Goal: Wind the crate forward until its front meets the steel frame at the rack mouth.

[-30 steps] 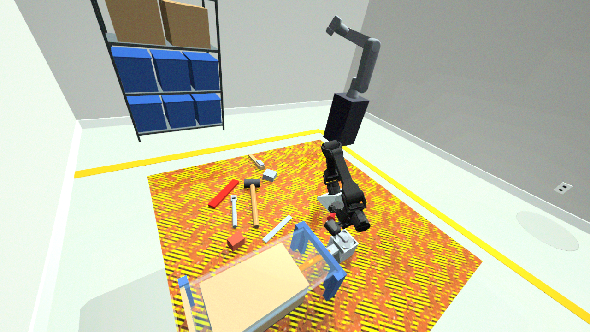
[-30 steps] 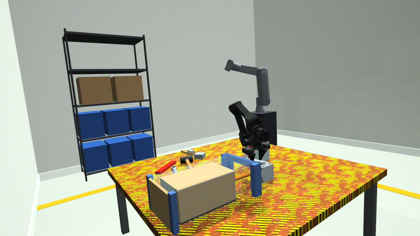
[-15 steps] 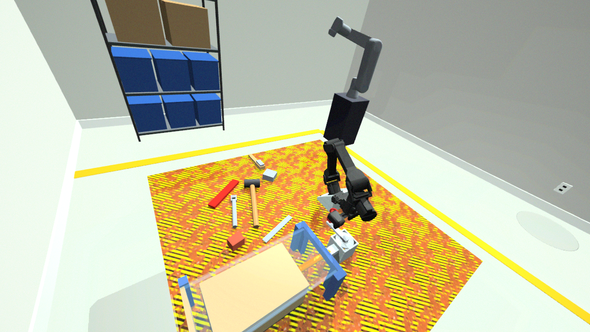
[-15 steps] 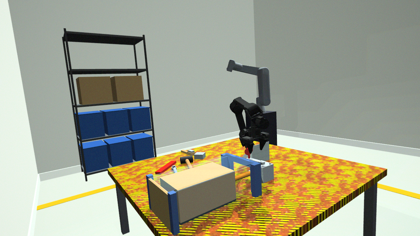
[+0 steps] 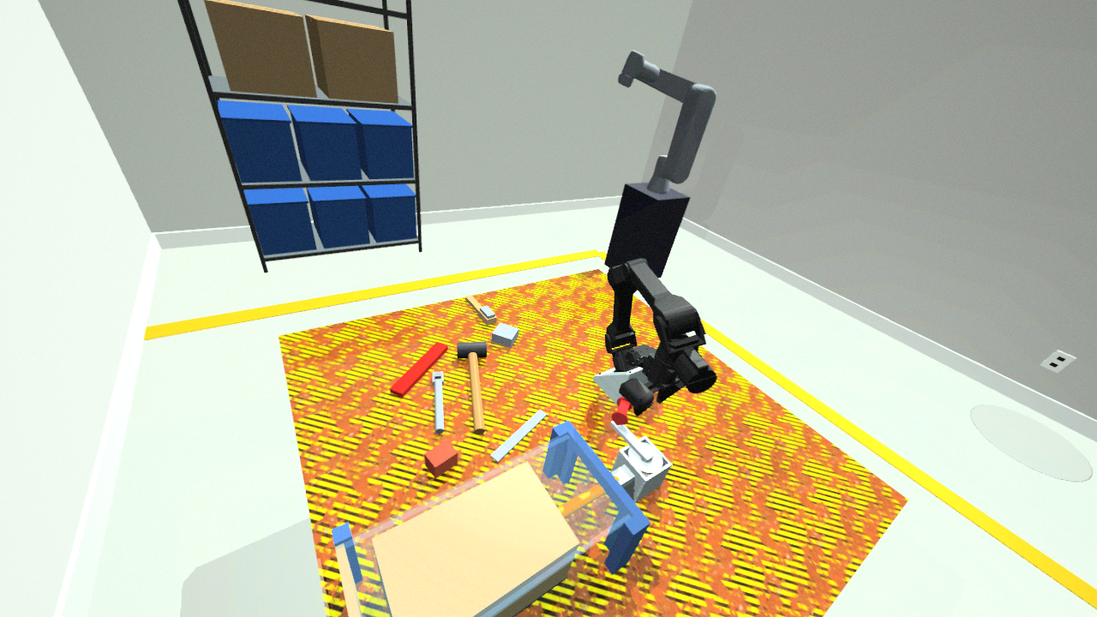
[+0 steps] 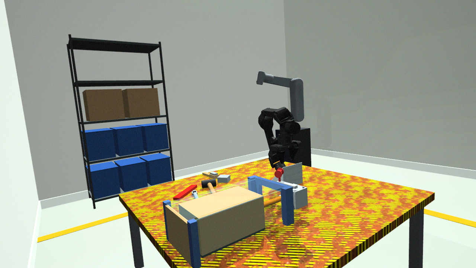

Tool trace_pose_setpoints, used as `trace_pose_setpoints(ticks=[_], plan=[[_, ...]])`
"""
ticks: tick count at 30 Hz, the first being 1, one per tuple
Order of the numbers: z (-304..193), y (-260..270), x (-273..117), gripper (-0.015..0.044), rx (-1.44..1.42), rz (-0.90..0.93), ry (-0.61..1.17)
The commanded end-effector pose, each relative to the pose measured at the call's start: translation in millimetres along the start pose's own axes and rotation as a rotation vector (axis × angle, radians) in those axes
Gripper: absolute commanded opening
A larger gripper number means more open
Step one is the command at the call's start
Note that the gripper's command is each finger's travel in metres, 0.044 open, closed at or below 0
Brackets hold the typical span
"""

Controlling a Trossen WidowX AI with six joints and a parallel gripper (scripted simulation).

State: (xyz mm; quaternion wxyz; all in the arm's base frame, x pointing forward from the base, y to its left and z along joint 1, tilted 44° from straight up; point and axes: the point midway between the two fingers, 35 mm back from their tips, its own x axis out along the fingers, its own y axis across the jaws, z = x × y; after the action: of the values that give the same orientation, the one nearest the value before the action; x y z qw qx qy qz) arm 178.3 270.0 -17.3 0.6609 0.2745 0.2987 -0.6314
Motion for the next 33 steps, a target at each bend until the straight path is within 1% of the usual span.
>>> trace_pose_setpoints(ticks=[1,11,33], plan=[[-0.2,0.3,-0.7,0.0256,0.001,0.003,0.004],[-0.2,0.3,-0.7,0.0,0.001,0.003,0.004],[-0.2,0.3,-0.7,0.0,0.001,0.003,0.004]])
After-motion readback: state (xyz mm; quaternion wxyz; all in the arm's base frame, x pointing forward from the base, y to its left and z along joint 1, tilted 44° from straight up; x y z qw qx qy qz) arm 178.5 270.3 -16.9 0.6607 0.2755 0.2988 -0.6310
